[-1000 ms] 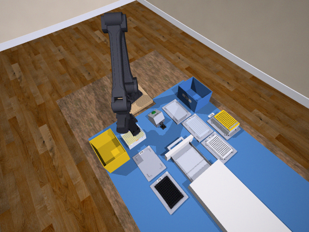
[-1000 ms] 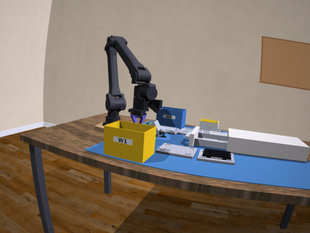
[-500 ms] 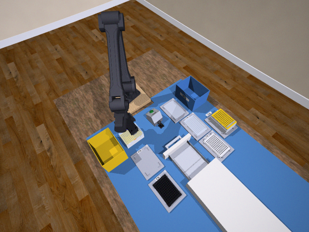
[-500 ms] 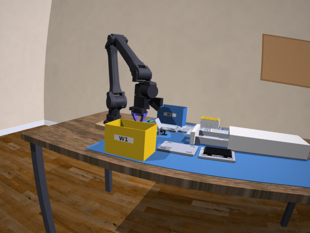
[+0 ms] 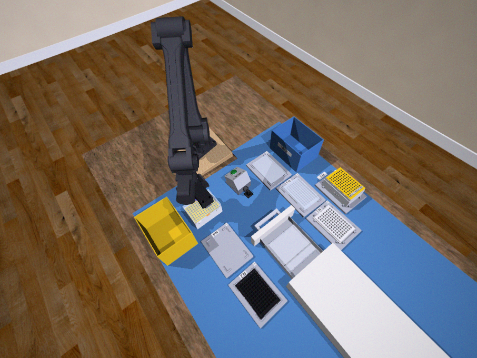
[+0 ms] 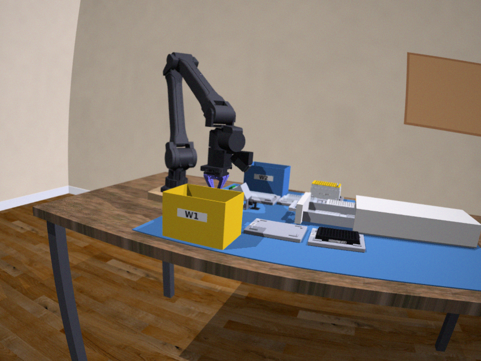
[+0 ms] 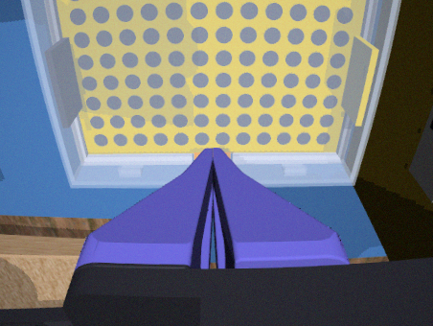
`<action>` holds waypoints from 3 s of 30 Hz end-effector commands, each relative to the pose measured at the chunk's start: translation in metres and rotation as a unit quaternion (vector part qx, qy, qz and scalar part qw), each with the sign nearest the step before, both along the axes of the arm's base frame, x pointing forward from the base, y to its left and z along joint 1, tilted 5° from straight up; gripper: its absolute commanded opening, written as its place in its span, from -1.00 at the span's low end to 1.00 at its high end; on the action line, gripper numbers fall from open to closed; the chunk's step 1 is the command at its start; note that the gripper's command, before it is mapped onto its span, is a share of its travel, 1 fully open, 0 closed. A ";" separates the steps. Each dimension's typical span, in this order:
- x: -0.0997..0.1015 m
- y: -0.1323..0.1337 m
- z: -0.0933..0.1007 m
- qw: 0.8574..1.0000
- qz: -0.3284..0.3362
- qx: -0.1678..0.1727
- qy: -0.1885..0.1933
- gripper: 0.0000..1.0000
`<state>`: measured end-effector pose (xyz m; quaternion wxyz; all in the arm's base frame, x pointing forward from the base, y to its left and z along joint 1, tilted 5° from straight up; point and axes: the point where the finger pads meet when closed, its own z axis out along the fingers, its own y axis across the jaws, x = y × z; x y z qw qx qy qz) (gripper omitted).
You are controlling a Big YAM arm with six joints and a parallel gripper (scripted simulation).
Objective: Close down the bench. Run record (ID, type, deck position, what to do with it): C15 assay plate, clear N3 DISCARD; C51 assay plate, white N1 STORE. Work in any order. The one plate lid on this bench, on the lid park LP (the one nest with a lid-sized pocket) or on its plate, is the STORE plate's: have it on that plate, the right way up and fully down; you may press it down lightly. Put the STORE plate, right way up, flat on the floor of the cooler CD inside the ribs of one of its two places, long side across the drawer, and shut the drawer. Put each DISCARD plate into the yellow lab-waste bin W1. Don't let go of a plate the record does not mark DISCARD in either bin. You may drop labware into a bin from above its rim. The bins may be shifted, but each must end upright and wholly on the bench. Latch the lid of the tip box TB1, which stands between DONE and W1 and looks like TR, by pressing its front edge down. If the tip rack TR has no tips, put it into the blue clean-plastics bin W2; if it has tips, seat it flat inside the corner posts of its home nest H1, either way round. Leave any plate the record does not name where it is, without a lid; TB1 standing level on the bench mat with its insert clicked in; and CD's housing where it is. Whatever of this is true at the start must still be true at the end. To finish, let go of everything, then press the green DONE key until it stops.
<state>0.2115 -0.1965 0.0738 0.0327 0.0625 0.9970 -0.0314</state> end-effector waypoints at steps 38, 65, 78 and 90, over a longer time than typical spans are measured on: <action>0.002 -0.006 -0.012 1.000 -0.002 0.000 -0.003 -1.00; 0.013 -0.014 0.045 1.000 -0.002 -0.017 -0.021 -1.00; 0.006 -0.007 0.064 1.000 -0.001 -0.014 -0.018 -1.00; 0.009 -0.009 0.092 0.999 -0.001 -0.021 -0.026 -1.00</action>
